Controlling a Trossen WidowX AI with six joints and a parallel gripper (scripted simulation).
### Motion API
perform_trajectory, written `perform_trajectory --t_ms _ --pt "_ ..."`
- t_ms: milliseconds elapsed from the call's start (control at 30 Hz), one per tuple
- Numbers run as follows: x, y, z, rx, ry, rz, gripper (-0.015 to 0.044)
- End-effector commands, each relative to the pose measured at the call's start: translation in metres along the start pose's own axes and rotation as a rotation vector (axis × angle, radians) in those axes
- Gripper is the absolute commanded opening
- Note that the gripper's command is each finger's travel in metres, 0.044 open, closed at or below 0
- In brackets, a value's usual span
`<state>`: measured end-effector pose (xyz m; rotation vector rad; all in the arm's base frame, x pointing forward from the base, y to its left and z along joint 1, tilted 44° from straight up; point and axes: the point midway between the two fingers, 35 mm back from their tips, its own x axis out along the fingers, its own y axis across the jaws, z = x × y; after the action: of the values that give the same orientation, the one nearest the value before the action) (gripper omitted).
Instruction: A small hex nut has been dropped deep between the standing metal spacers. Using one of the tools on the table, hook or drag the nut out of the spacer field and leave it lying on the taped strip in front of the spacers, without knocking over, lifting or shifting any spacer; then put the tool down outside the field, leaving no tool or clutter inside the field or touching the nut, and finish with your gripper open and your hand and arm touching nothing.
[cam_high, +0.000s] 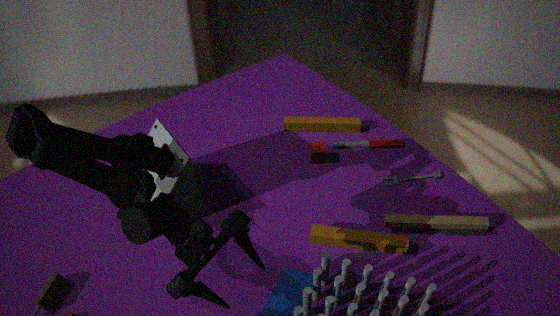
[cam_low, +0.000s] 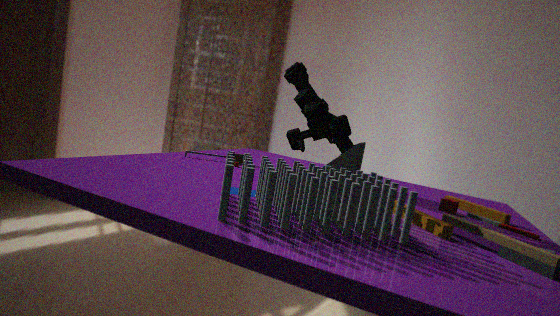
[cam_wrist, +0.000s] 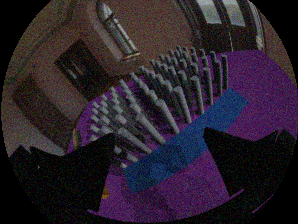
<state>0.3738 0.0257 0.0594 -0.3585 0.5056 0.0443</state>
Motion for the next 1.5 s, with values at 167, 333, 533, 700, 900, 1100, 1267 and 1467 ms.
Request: perform_trajectory --t_ms 167,333,533,700,900,1100,1267,1467 --pt "-0.017 -0.091 0.011 0.640 -0.027 -0.176 0.0440" --pt "-0.048 -0.159 0.013 1.126 -0.117 -0.309 0.0440" --pt "-0.088 -0.214 0.011 1.550 -0.255 -0.418 0.0440" --pt "-0.129 -0.252 0.006 1.892 -0.419 -0.493 0.0440" --pt "-0.187 -0.287 0.000 2.282 -0.685 -0.547 0.0440" --pt "-0.250 -0.306 -0.005 2.629 -1.032 -0.541 0.0440" --pt "-0.302 -0.310 -0.008 2.867 -1.391 -0.464 0.0440" --pt "-0.344 -0.305 -0.009 3.009 -1.728 -0.336 0.0440"
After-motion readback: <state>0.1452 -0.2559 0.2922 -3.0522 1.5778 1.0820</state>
